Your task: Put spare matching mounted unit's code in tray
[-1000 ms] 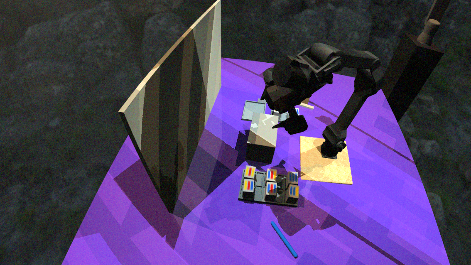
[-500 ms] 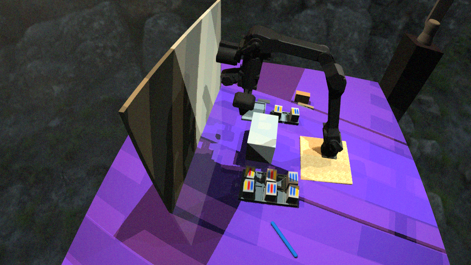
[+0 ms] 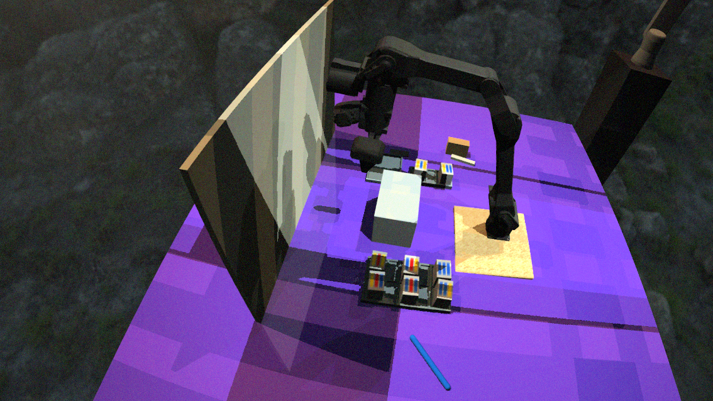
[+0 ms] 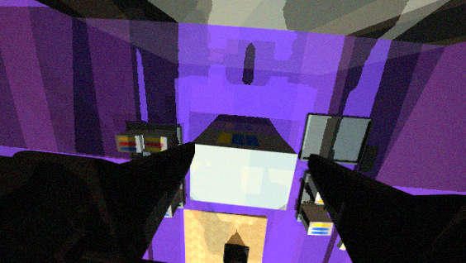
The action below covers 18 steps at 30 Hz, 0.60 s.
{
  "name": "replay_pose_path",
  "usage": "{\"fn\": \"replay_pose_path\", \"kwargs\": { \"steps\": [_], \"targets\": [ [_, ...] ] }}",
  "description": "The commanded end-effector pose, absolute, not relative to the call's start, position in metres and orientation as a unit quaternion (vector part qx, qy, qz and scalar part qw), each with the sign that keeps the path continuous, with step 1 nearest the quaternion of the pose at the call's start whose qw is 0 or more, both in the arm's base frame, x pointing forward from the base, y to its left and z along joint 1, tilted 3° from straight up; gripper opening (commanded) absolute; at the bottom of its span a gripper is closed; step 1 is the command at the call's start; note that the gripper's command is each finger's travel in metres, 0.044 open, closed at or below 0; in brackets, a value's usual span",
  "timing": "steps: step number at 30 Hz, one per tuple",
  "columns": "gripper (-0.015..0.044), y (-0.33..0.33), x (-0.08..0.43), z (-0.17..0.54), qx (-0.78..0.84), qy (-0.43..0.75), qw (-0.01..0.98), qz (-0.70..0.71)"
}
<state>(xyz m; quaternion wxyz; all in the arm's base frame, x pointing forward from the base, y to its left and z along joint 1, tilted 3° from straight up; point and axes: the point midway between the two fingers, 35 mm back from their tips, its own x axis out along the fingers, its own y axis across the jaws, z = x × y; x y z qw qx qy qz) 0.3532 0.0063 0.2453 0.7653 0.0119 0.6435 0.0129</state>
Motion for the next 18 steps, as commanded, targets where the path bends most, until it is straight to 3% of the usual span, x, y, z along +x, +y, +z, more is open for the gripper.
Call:
{"fn": "replay_pose_path", "kwargs": {
  "steps": [1, 8, 18],
  "targets": [
    [0.0440, 0.007, 0.353, 0.246, 0.016, 0.643, 0.765, 0.012],
    [0.0440, -0.073, 0.308, 0.228, 0.166, 0.644, 0.734, -0.139],
    [0.0440, -0.160, 0.186, 0.184, 0.418, 0.563, 0.598, -0.388]
  ]
}}
